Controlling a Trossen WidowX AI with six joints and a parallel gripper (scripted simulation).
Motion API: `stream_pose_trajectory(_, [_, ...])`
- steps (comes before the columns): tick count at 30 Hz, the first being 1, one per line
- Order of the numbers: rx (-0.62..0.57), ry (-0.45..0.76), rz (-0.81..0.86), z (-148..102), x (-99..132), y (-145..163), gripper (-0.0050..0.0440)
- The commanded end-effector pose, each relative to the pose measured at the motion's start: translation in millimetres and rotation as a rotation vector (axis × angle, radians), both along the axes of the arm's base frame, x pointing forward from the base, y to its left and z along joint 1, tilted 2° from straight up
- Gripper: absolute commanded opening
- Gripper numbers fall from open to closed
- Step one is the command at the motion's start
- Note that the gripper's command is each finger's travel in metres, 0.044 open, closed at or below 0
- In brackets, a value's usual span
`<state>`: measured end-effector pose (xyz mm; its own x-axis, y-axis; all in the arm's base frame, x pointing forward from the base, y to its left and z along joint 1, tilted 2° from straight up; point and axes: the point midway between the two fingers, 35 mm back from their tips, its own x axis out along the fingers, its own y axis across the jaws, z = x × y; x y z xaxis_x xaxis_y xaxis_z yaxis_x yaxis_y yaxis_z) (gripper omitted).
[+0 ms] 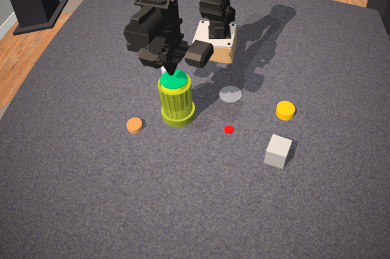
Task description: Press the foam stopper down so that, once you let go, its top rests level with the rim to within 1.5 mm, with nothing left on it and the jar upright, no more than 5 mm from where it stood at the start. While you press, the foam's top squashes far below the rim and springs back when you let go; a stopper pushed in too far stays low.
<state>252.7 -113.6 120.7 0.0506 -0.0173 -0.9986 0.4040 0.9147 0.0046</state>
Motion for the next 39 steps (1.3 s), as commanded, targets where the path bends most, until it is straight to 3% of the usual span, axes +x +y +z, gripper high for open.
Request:
stream_pose_trajectory(1, [0.01, 0.011, 0.0, -9.4, -2.6, 2.2, 0.0])
stream_pose_trajectory(39, [0.011, 0.012, 0.0, -18.3, -3.3, 2.6, 0.0])
